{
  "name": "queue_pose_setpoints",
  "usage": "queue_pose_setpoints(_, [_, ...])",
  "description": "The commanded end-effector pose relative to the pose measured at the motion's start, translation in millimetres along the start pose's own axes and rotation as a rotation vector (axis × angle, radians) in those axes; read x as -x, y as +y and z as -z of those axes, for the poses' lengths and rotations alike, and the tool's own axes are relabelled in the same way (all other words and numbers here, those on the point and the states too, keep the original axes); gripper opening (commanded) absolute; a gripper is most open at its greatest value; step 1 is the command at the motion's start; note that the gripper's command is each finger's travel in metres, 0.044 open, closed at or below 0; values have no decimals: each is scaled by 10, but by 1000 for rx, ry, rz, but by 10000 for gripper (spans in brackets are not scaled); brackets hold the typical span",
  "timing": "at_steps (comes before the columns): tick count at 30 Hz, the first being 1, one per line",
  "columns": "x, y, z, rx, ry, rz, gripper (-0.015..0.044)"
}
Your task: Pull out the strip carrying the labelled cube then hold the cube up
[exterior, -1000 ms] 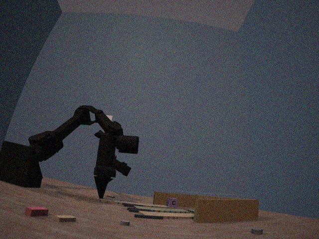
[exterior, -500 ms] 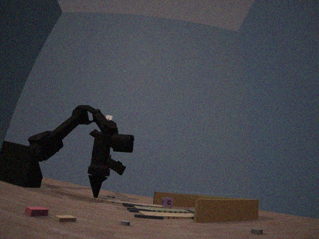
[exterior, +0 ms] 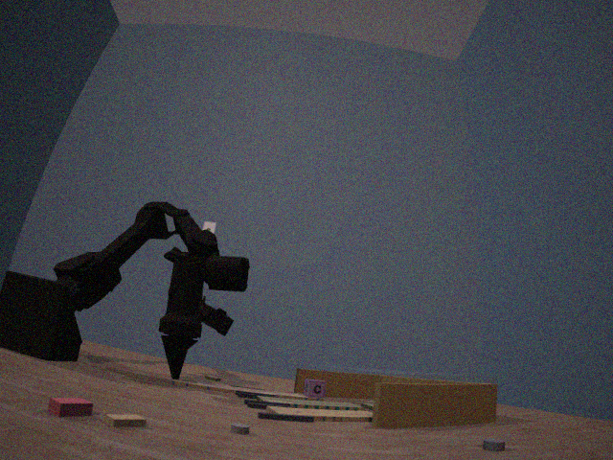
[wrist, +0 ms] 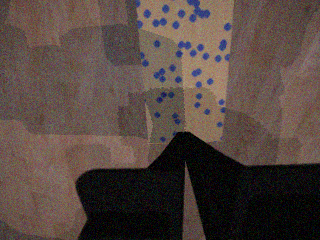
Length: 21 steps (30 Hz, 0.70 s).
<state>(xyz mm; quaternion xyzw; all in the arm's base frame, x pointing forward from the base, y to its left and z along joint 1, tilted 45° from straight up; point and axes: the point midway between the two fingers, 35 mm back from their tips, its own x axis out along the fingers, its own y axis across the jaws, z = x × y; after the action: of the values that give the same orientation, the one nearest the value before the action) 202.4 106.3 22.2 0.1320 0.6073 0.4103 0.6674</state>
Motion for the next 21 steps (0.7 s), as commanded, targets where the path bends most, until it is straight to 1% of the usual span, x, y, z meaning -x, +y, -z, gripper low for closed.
queue_pose_setpoints(1, [-58, 2, 174, -23, 42, -2, 0])
queue_pose_setpoints(21, [-51, 2, 341, -24, 42, -2, 0])
